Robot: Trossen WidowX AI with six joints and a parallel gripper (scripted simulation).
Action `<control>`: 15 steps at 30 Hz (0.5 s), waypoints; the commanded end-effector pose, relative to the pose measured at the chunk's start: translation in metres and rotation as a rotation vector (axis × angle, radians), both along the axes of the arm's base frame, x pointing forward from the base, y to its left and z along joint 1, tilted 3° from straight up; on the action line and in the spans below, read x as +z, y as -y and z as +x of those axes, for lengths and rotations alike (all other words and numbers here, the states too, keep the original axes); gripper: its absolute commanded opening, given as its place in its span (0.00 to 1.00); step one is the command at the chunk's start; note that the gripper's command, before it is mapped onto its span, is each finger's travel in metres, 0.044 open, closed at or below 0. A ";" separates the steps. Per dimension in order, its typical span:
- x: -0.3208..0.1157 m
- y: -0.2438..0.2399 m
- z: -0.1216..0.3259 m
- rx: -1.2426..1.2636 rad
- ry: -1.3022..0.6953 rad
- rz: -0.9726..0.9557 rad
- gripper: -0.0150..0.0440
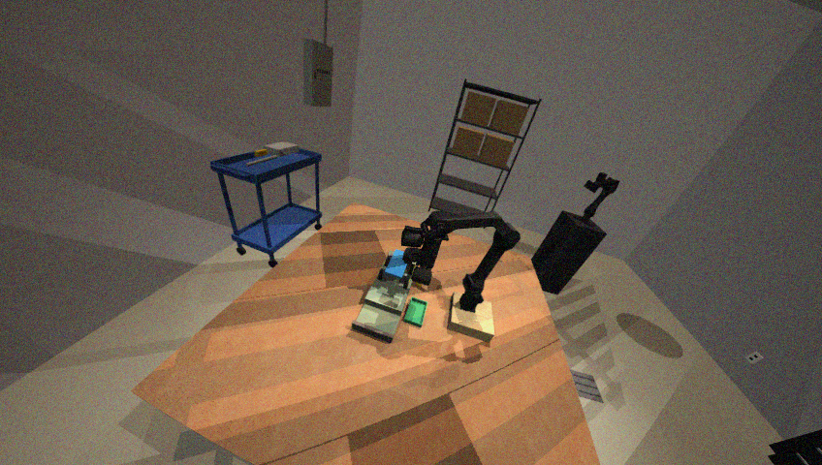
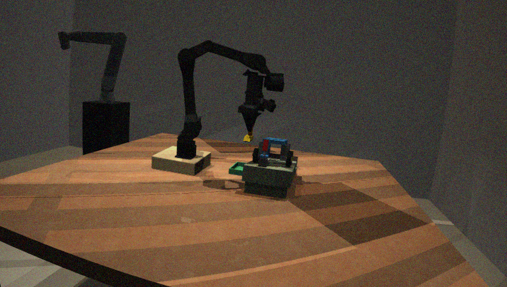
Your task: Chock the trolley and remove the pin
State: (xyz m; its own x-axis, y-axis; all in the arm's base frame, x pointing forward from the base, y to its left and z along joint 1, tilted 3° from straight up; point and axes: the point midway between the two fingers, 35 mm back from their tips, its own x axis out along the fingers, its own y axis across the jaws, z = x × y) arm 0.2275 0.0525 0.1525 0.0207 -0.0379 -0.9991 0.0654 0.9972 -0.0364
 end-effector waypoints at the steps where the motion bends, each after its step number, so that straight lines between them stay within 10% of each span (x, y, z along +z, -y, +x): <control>1: -0.002 -0.015 0.005 -0.002 0.005 -0.001 0.25; 15: -0.008 -0.071 0.023 -0.002 0.006 0.003 0.25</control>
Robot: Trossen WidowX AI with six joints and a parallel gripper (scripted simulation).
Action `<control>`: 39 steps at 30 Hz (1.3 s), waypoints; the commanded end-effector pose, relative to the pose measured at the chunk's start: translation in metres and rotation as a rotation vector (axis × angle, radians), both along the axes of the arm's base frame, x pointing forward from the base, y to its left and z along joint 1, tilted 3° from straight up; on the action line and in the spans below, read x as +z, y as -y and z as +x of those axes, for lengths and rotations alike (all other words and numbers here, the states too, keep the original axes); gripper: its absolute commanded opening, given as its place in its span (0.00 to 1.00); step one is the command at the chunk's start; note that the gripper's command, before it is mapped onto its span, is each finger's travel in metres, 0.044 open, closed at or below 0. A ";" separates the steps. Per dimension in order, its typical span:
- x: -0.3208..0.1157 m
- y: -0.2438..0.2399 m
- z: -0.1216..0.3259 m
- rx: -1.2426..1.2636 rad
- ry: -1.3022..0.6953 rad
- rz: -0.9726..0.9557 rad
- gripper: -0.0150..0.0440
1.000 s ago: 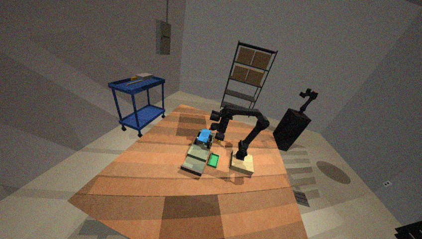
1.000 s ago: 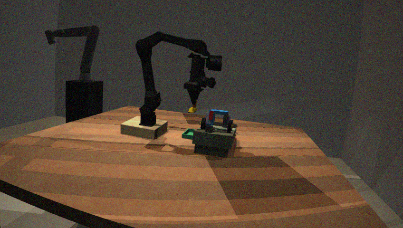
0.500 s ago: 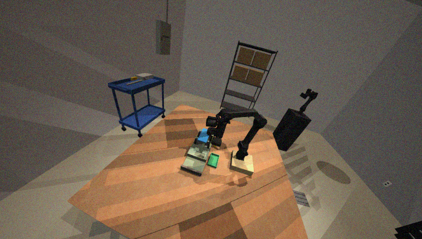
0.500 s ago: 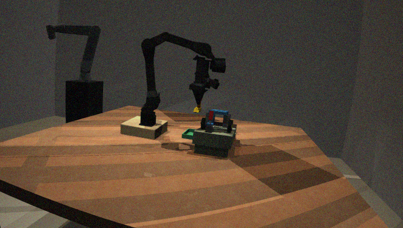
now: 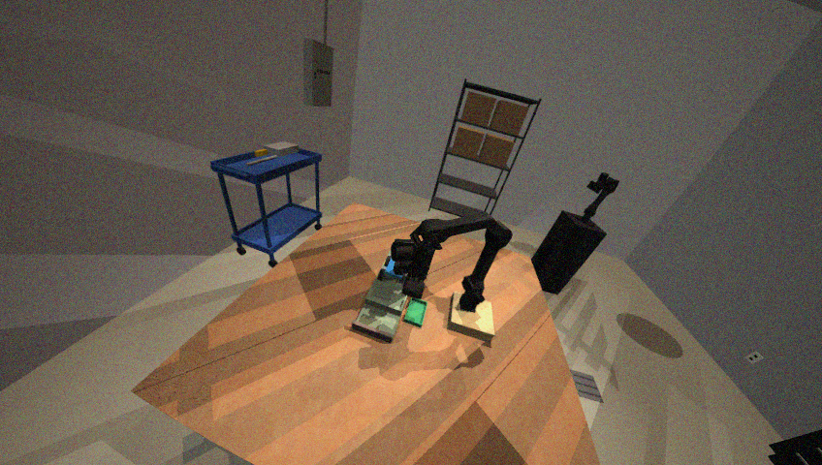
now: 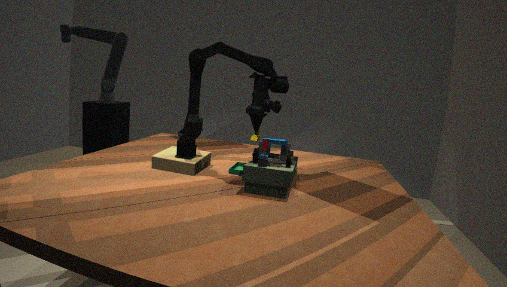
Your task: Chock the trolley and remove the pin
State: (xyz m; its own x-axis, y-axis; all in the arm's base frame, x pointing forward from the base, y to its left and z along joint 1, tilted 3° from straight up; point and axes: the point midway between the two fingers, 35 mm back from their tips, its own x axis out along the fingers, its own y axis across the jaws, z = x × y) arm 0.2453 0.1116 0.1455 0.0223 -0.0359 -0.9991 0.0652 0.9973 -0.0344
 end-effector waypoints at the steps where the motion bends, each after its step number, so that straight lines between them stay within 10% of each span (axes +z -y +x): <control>1: -0.001 -0.014 0.006 -0.002 0.004 0.002 0.25; 39: -0.039 -0.016 0.037 -0.006 -0.001 -0.112 0.25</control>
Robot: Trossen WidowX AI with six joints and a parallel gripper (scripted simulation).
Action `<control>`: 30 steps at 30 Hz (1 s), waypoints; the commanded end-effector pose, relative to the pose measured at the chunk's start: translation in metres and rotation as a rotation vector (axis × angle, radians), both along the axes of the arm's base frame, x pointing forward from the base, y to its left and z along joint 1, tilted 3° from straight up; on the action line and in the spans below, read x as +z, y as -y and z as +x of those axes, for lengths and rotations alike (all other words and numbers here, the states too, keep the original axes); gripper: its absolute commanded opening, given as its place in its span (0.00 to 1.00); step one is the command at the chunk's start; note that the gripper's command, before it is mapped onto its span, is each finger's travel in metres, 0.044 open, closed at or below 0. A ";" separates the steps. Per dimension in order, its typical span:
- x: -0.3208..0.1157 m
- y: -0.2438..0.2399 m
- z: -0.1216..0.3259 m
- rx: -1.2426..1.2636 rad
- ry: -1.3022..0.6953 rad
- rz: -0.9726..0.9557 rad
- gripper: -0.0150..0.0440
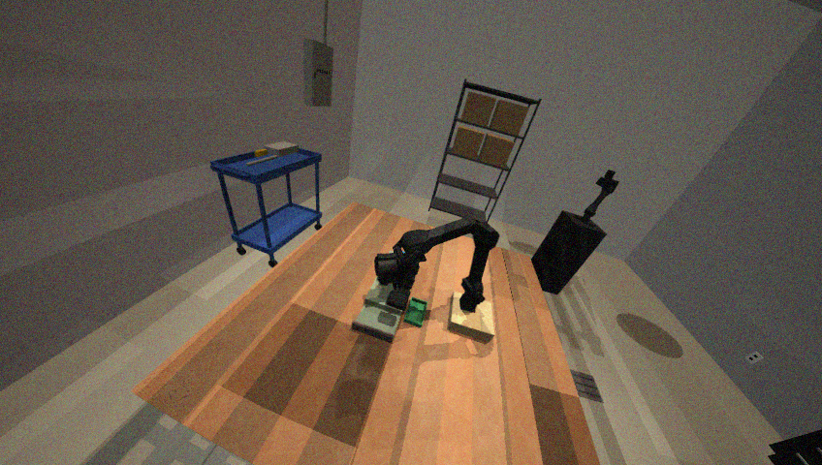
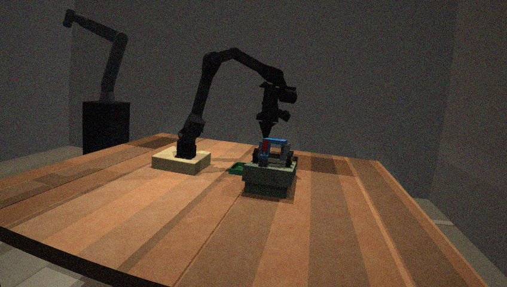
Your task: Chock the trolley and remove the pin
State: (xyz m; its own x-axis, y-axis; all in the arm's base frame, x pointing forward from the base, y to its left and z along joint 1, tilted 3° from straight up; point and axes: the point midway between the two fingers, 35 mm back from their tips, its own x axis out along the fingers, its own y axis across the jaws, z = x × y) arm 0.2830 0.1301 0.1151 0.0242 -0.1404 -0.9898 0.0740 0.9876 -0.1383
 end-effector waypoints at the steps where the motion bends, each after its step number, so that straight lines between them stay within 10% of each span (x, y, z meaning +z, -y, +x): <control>1: -0.011 0.002 0.000 0.003 -0.004 -0.007 0.25; 30: -0.035 0.020 0.000 0.003 -0.004 -0.008 0.25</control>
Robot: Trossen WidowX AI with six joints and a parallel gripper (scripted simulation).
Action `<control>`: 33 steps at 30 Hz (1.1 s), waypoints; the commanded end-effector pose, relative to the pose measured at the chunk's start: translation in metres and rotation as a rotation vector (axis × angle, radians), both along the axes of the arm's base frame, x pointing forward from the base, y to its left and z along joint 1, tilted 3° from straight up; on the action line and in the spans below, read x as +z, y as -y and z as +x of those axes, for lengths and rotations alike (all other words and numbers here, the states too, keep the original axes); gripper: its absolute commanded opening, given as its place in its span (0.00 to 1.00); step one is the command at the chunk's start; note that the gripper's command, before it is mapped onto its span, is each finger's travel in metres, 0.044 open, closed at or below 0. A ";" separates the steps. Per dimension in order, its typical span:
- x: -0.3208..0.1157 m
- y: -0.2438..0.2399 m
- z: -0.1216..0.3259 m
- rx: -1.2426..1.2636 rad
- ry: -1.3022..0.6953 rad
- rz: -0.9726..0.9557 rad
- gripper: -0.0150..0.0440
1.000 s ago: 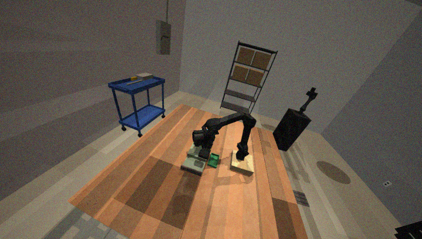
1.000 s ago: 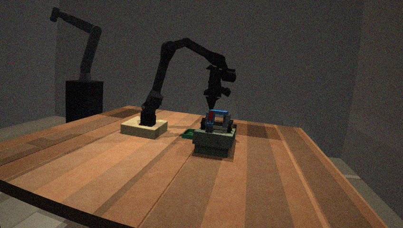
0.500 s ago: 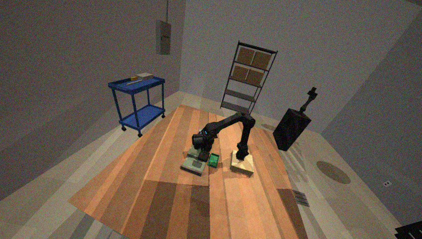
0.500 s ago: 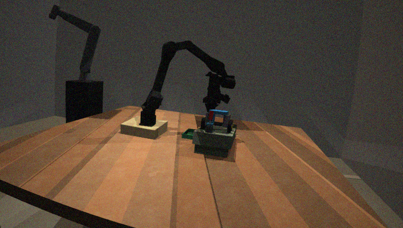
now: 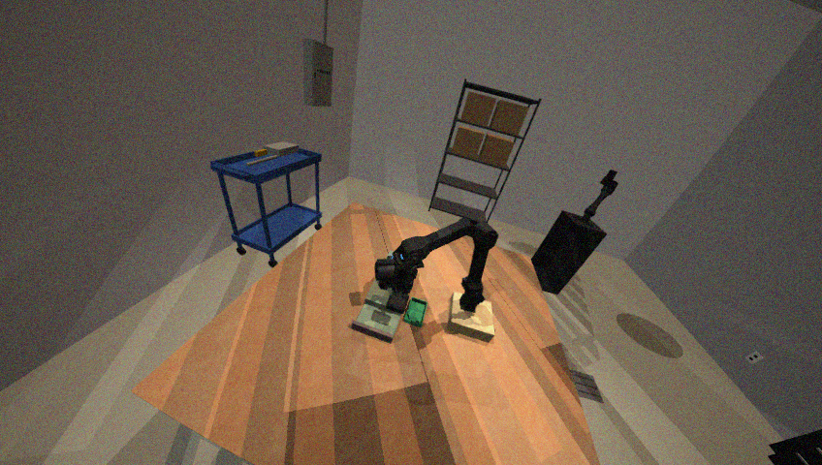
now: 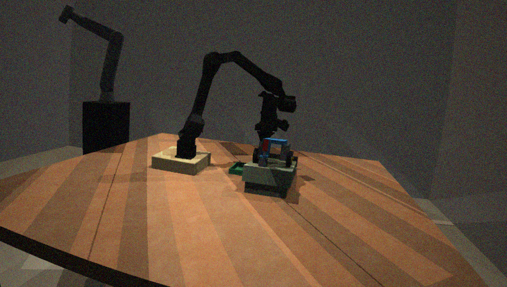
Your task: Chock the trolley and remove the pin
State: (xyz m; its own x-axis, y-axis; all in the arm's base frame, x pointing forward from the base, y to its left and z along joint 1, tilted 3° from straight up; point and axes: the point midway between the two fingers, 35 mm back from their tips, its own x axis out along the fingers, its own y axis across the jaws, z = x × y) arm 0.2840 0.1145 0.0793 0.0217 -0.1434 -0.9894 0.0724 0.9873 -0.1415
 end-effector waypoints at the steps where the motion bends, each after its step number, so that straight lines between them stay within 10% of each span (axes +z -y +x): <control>1: 0.001 0.005 -0.001 0.001 -0.001 -0.005 0.25; 33: 0.005 0.020 0.001 0.001 0.001 0.000 0.25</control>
State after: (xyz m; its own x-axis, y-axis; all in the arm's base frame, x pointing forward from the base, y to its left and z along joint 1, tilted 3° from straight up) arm 0.2847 0.0942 0.0845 0.0225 -0.1431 -0.9894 0.0700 0.9875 -0.1413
